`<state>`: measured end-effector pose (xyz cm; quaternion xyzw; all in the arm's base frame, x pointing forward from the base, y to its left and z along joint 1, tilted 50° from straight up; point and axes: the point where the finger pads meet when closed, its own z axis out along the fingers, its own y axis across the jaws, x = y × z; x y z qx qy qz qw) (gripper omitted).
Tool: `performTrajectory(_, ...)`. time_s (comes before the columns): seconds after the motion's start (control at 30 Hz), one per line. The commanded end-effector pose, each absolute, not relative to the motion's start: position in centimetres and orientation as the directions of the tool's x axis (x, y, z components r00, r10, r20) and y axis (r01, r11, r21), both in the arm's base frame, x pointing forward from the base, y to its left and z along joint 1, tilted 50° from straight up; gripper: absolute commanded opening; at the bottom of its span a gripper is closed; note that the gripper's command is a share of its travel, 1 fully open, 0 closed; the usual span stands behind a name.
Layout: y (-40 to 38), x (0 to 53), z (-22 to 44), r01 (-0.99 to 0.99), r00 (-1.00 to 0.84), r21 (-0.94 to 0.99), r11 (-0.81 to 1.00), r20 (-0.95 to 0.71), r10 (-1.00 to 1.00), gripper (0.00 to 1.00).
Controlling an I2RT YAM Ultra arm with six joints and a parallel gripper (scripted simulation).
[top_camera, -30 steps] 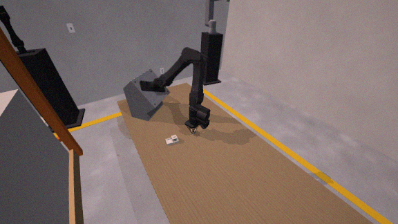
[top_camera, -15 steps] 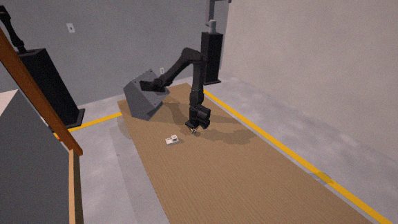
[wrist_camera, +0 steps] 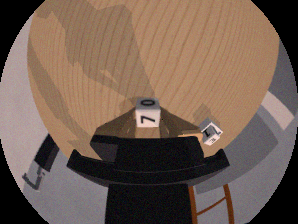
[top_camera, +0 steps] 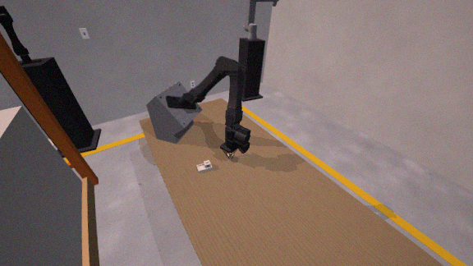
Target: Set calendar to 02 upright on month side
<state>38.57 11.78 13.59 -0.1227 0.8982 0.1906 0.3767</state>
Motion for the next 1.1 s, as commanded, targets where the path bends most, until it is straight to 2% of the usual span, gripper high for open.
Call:
performTrajectory(0.0,11.73,38.67,13.94,-0.365,-0.679,0.247,0.898,-0.730,-0.076,0.26)
performTrajectory(1.07,11.92,38.94,13.67,-0.365,-0.679,0.247,0.898,-0.730,-0.076,0.26)
